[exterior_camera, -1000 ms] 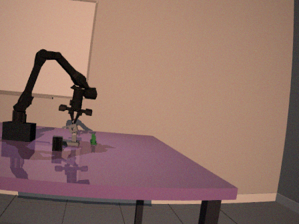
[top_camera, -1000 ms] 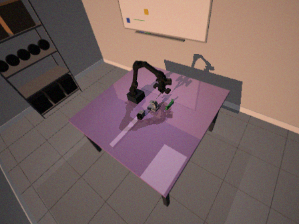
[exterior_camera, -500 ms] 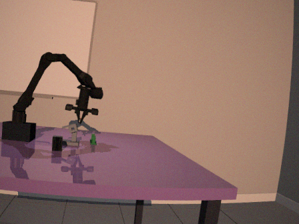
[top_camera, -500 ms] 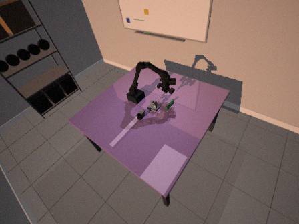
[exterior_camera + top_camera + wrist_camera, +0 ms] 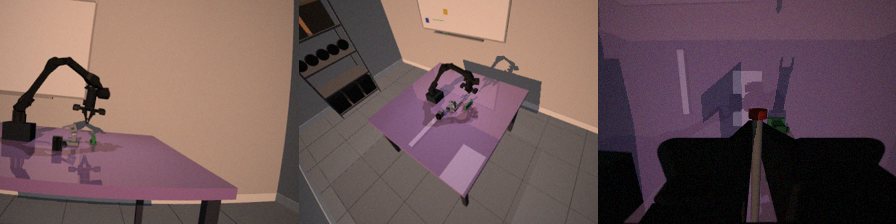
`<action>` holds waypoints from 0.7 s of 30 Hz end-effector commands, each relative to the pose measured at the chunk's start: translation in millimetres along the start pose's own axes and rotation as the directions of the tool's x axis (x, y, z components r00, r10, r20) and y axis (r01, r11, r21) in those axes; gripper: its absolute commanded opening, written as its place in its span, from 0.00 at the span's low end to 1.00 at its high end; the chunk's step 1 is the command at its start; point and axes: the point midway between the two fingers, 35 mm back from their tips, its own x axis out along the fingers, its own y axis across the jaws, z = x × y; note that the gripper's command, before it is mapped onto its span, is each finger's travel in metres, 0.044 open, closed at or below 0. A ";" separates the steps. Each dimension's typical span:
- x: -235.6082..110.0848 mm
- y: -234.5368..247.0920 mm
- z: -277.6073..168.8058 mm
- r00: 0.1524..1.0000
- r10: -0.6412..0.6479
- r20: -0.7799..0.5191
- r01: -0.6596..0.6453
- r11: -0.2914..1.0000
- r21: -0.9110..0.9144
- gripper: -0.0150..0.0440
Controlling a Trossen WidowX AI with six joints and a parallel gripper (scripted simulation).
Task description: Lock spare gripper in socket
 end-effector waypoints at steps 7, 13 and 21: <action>-2.0 -25.7 12.5 1.000 -0.005 0.002 0.005 1.000 -0.012 0.25; -1.1 -37.6 17.9 1.000 -0.006 0.002 0.006 1.000 -0.015 0.25; 6.8 -39.0 17.2 1.000 -0.003 0.001 0.003 1.000 -0.015 0.25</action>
